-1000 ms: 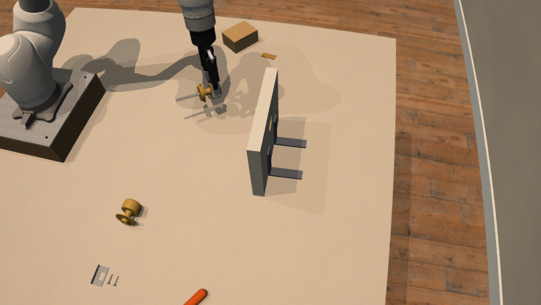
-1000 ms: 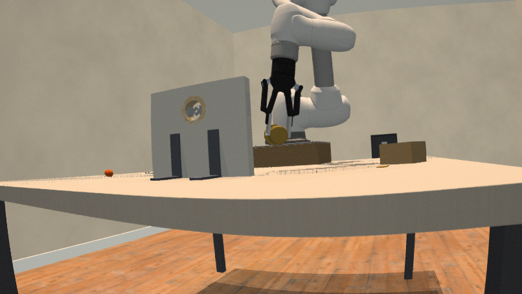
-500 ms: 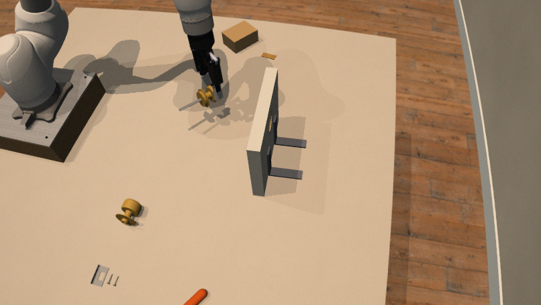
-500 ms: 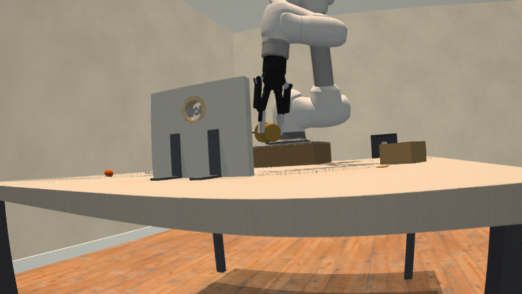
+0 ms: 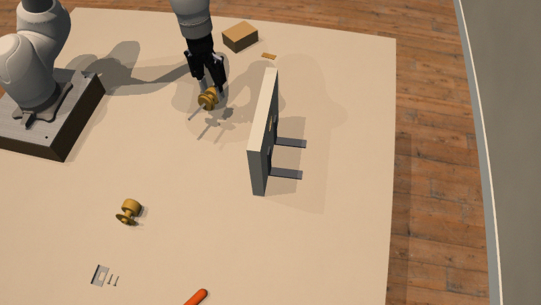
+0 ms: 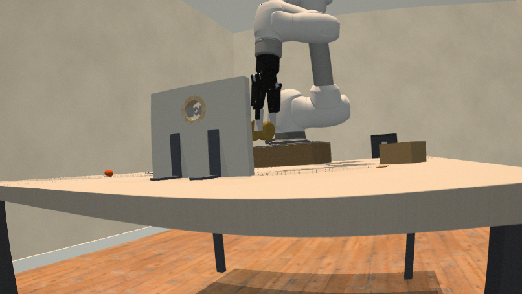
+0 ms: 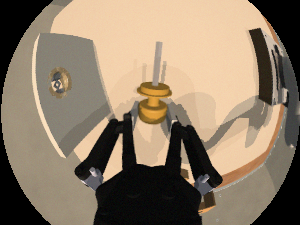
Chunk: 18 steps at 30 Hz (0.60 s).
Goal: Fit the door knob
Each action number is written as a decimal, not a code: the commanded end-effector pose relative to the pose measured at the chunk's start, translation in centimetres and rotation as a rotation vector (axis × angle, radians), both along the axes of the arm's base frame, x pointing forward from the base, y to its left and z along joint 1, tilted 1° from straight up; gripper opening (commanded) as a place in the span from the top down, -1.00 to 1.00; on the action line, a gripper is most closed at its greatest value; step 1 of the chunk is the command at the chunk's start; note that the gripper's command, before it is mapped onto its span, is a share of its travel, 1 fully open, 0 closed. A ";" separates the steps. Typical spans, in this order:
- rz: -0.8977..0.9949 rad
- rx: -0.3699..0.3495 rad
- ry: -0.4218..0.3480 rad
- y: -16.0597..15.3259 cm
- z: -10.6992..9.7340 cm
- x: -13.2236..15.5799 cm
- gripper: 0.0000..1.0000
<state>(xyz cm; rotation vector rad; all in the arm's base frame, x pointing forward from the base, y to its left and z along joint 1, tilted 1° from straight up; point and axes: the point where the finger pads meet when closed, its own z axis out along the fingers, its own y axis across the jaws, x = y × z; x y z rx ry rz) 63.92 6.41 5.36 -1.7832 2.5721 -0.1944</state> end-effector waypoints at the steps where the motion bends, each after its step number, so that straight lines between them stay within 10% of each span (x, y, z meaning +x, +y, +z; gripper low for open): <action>1: 0.006 0.005 0.003 -0.8 0.4 0.2 0.16; 18: 0.384 0.013 0.042 -2.6 1.1 0.6 0.16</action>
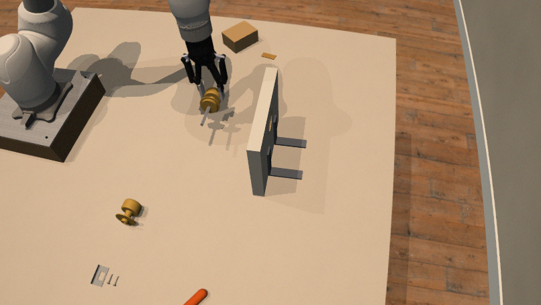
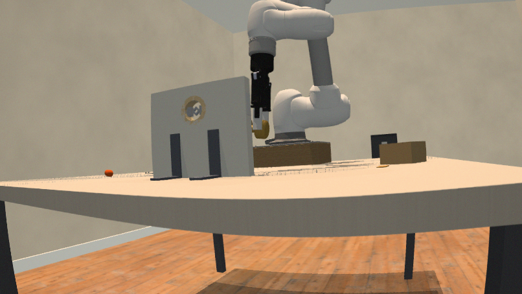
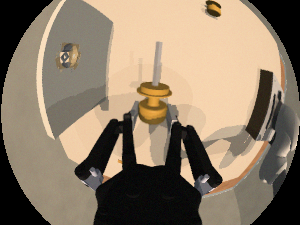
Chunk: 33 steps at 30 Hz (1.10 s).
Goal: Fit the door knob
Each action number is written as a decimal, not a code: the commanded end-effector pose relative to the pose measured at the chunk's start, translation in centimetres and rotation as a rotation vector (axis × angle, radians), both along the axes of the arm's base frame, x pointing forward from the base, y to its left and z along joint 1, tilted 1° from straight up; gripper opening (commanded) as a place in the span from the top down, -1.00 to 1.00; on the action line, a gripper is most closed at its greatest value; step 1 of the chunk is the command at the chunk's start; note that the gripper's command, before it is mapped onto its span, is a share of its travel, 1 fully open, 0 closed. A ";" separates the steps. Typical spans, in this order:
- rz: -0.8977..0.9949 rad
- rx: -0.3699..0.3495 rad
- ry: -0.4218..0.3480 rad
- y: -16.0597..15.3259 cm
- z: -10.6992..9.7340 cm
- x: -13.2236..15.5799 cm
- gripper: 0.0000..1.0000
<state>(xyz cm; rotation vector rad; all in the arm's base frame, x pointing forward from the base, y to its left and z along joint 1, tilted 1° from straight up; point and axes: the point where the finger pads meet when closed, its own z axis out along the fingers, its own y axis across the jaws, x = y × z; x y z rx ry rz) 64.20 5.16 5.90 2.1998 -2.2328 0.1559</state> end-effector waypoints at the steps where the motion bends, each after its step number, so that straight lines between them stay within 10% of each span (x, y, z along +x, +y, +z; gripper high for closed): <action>1: 0.042 0.012 0.007 -1.8 0.8 0.4 0.16; 33: 0.613 0.021 0.069 -4.6 1.9 1.1 0.16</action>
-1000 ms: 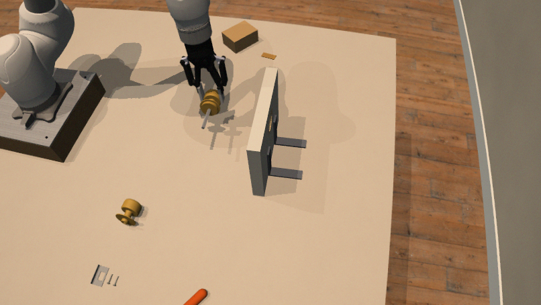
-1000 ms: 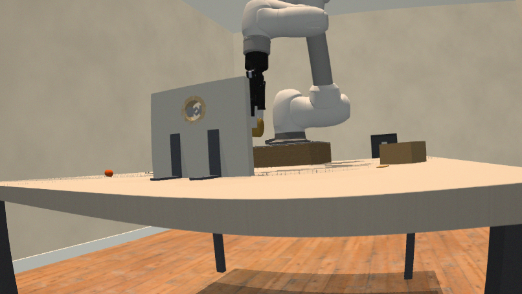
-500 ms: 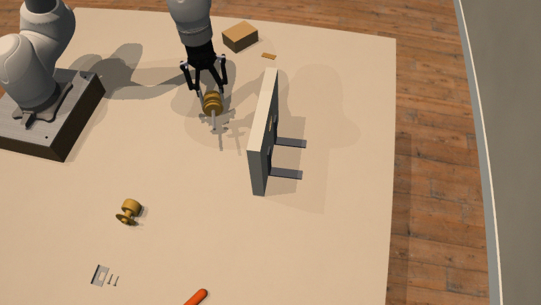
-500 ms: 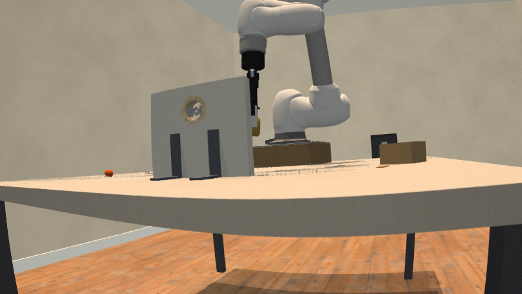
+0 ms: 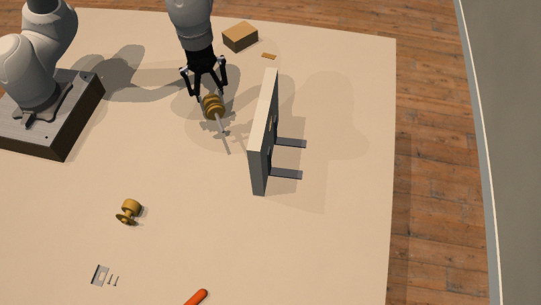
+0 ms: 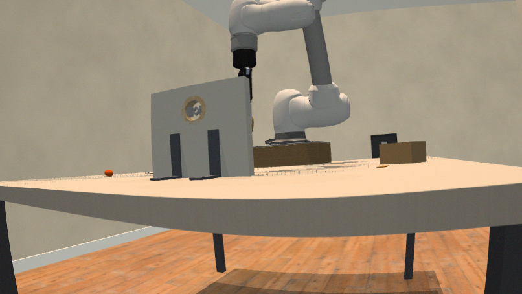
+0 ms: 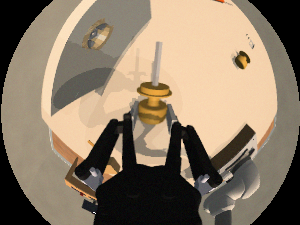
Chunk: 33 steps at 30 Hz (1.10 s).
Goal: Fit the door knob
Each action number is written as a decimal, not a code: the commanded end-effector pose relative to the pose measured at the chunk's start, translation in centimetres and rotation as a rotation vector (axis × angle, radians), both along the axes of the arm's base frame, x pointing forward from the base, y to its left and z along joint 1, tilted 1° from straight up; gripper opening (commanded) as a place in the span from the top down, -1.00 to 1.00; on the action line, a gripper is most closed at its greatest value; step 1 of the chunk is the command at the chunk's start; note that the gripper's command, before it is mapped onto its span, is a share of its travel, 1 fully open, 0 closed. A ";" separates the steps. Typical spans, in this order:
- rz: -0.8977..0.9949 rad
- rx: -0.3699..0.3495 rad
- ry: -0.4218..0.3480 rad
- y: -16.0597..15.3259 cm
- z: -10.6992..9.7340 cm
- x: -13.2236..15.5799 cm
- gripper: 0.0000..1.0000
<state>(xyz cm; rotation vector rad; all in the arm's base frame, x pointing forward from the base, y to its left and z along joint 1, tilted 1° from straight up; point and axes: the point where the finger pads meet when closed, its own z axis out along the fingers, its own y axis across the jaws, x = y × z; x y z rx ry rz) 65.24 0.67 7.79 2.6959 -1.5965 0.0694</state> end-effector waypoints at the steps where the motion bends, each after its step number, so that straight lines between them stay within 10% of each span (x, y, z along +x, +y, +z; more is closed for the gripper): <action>1: 0.145 0.006 0.015 -0.2 0.1 0.0 0.16; 33: 0.708 0.019 0.073 -4.7 2.0 1.1 0.16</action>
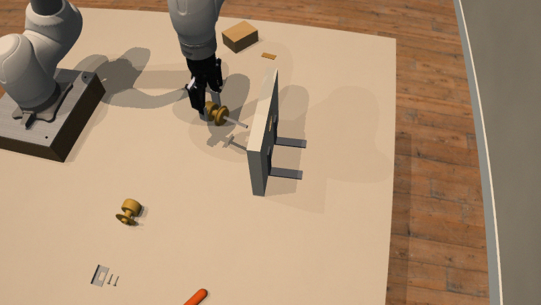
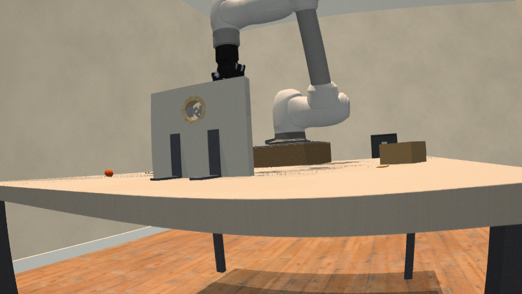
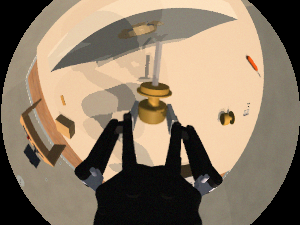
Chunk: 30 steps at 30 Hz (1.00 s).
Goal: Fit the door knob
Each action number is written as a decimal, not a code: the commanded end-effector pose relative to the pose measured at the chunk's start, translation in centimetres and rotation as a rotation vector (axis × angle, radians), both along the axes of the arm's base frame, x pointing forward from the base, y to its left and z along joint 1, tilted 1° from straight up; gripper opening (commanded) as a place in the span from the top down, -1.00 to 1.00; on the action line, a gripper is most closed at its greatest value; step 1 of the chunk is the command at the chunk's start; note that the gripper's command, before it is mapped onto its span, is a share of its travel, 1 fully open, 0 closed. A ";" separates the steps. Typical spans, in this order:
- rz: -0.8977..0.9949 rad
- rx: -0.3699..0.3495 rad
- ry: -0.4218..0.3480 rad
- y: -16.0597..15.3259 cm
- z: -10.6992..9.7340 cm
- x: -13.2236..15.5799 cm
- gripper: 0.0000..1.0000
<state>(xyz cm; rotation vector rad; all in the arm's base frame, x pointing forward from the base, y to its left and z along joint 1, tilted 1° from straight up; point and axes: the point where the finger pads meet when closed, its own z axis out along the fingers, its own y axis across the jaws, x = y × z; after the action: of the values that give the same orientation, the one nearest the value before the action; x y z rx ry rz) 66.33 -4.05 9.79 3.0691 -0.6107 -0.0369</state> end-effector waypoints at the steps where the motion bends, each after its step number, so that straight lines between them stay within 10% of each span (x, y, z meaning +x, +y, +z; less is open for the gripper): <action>1: 0.065 0.001 0.006 -0.1 0.0 0.0 0.16; 8: 0.366 0.008 0.037 -0.7 0.3 0.2 0.16; 30: 0.366 0.008 0.037 -2.4 1.0 0.5 0.16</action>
<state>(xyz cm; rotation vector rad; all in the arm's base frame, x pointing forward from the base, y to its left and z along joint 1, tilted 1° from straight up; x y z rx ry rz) 66.88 -6.44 10.80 3.1244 -0.0422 -0.0920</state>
